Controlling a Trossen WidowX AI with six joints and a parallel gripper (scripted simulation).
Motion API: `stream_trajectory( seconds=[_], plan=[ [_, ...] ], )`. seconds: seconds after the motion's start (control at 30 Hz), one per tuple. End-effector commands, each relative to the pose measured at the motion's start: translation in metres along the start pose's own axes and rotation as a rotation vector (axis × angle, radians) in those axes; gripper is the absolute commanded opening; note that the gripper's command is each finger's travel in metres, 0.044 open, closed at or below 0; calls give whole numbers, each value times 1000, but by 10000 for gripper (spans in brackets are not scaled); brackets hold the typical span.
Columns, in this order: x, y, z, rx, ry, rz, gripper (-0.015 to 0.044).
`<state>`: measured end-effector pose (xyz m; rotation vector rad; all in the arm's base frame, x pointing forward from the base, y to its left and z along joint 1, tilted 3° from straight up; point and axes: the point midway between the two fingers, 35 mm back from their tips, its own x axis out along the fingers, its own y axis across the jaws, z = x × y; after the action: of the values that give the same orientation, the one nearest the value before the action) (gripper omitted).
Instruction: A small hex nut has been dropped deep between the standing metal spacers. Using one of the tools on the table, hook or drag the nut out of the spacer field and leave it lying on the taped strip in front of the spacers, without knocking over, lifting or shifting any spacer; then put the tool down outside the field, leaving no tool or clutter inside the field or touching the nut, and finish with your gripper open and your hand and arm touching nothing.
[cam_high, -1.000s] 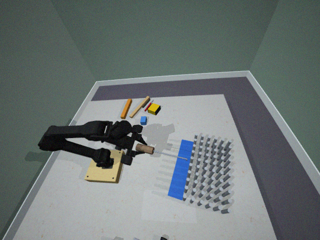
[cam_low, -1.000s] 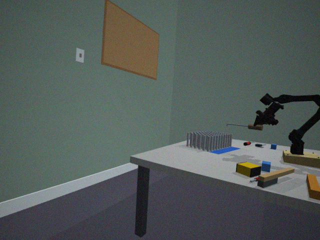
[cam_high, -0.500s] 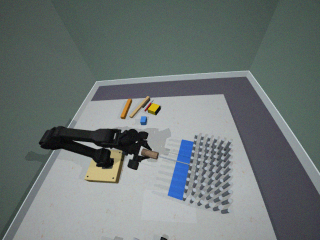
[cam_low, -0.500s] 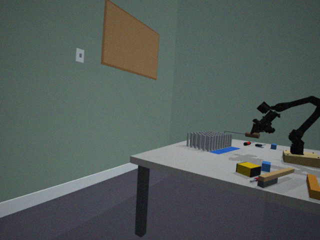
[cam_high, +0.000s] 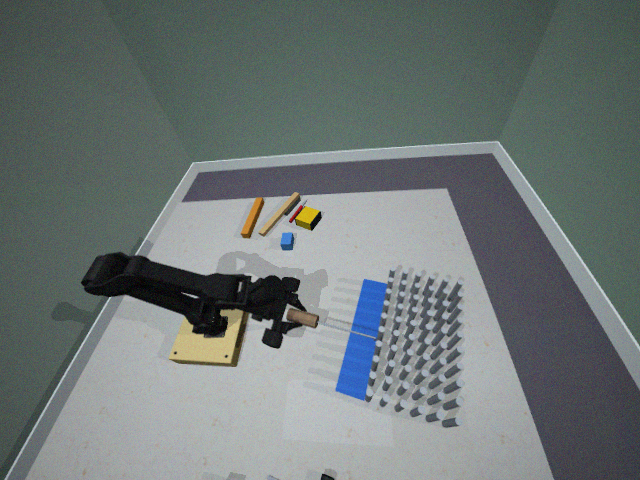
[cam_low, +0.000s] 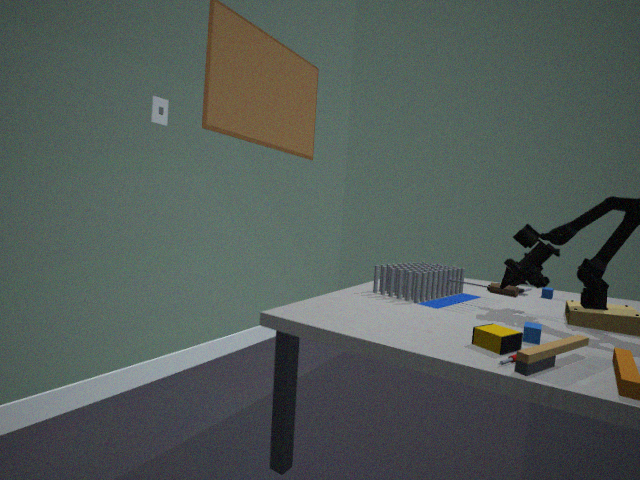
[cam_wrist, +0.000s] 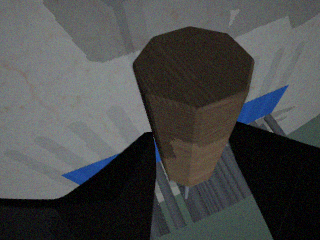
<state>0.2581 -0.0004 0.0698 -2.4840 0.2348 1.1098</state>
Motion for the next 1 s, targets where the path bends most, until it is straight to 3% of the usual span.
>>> stream_trajectory(
  seconds=[0.0, 0.97],
  plan=[
    [11, 8, 15, -2, -3, 3, 0],
    [22, 13, 19, -4, -2, 3, 0]
  ],
)
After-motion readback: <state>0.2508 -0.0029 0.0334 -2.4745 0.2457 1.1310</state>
